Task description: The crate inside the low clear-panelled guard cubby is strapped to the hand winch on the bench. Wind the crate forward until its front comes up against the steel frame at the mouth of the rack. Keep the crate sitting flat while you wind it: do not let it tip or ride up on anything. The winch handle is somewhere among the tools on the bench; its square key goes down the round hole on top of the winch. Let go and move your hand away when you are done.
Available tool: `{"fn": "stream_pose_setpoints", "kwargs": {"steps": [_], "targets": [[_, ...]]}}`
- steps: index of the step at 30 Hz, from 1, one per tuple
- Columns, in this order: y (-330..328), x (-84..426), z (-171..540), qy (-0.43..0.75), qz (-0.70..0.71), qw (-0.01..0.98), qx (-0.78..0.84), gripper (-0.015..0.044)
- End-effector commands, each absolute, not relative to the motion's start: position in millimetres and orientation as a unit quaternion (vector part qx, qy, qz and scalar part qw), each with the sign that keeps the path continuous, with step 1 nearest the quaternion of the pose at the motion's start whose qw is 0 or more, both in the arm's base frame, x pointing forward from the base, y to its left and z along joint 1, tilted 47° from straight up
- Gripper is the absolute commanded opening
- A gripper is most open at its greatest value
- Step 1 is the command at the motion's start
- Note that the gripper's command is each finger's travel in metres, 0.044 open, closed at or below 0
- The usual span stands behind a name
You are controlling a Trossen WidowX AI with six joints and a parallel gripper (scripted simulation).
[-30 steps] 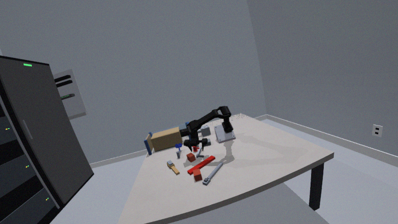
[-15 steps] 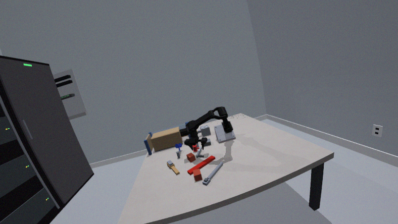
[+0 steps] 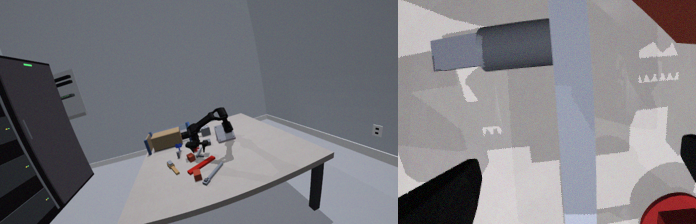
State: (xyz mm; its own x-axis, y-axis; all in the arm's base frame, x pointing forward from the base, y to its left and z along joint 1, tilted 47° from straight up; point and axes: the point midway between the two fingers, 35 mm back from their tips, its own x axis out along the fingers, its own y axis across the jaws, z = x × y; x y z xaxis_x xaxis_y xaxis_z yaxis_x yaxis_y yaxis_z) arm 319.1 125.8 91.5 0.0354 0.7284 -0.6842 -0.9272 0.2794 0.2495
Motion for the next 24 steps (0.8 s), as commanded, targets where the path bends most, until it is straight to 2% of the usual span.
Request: {"fn": "stream_pose_setpoints", "kwargs": {"steps": [1, 3, 24], "targets": [[130.5, 316.5, 85.7, 0.378, 0.587, 0.705, -0.128, 0.044], [131.2, 316.5, 85.1, 0.378, 0.587, 0.705, -0.128, 0.044], [129.0, 318.7, 88.9, 0.374, 0.586, 0.706, -0.133, 0.03]]}}
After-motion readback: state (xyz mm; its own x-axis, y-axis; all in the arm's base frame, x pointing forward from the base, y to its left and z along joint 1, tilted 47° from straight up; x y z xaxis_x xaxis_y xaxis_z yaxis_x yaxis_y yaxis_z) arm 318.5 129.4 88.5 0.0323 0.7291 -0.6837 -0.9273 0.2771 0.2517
